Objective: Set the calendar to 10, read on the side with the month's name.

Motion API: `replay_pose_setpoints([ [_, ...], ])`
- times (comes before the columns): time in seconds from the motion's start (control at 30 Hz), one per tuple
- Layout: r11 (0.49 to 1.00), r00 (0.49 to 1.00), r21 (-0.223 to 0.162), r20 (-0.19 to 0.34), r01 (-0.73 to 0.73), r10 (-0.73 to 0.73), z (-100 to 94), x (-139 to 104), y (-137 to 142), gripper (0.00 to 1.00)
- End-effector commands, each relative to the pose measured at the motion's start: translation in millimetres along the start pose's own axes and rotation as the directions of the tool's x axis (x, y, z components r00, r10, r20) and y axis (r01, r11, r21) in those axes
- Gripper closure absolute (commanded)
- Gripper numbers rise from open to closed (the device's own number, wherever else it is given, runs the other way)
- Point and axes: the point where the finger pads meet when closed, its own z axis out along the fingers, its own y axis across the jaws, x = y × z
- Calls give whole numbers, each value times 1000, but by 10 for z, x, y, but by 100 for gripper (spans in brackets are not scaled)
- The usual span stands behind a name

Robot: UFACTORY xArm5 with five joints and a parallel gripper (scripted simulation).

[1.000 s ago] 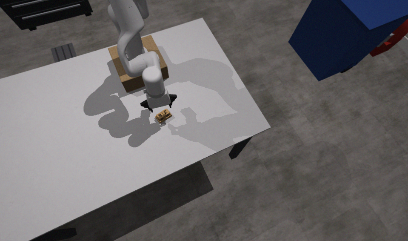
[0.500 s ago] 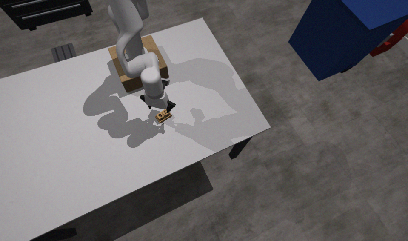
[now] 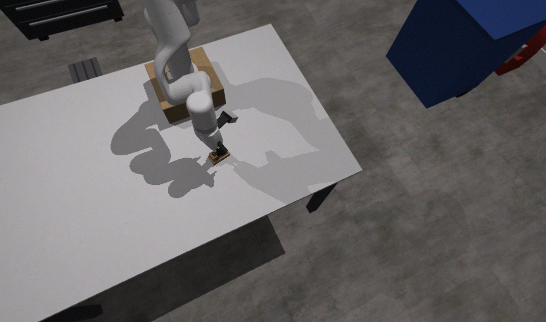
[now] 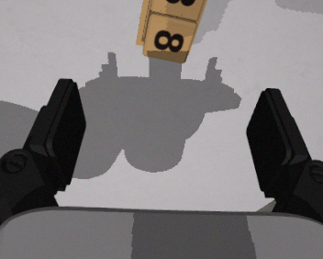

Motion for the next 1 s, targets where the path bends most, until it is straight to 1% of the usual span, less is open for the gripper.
replay_pose_setpoints([
  [0.0,993,993,-3,1,-114,114,-6,-17,9,0],
  [0.1,988,988,-3,1,-154,154,-5,-22,7,0],
  [0.37,985,985,-3,0,-173,173,-4,-24,7,0],
  [0.4,985,985,-3,0,-173,173,-4,-24,7,51],
  [0.97,985,985,-3,0,-173,173,-4,-24,7,51],
])
